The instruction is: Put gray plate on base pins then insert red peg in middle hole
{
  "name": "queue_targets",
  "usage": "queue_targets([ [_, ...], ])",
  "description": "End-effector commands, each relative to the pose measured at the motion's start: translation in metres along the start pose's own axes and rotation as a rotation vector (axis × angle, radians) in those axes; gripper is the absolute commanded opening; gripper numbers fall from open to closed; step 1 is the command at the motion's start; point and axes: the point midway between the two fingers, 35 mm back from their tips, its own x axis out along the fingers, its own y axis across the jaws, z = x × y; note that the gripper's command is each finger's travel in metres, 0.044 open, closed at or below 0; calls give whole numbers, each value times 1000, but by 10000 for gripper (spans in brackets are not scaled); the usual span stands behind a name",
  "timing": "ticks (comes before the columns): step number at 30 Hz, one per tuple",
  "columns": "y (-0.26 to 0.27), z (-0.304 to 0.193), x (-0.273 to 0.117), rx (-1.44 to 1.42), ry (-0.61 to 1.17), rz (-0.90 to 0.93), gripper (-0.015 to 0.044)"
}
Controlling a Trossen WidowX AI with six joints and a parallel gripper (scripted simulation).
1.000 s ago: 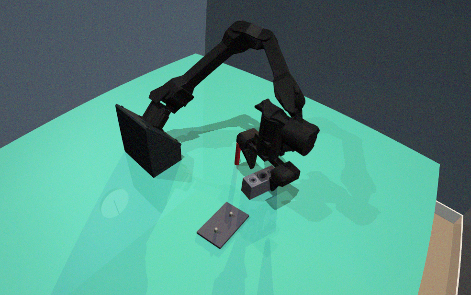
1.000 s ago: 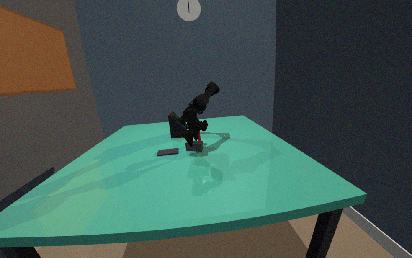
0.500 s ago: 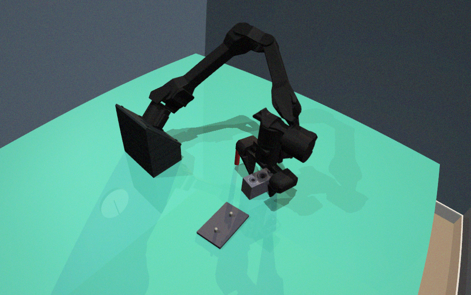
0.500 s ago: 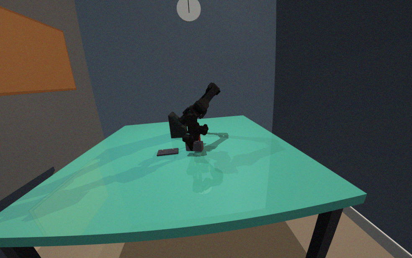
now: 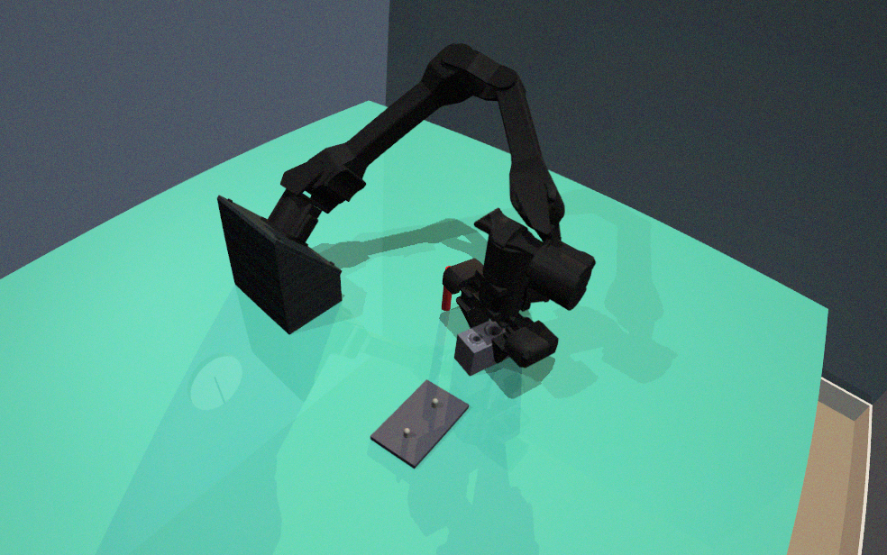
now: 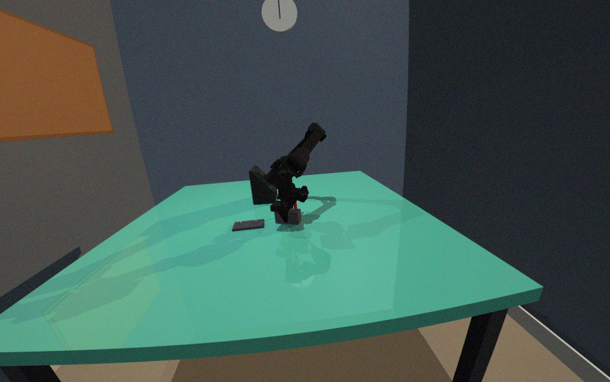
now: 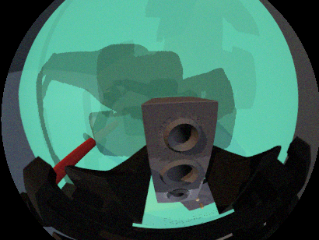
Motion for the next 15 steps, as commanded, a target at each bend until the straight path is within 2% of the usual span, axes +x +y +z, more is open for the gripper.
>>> queue_targets([
  [1,0,1,1,3,-6,2,138],
  [8,0,1,1,3,-6,2,91],
  [12,-2,1,-2,8,-5,-10,0],
  [15,-6,2,-7,20,-3,-33,0],
])
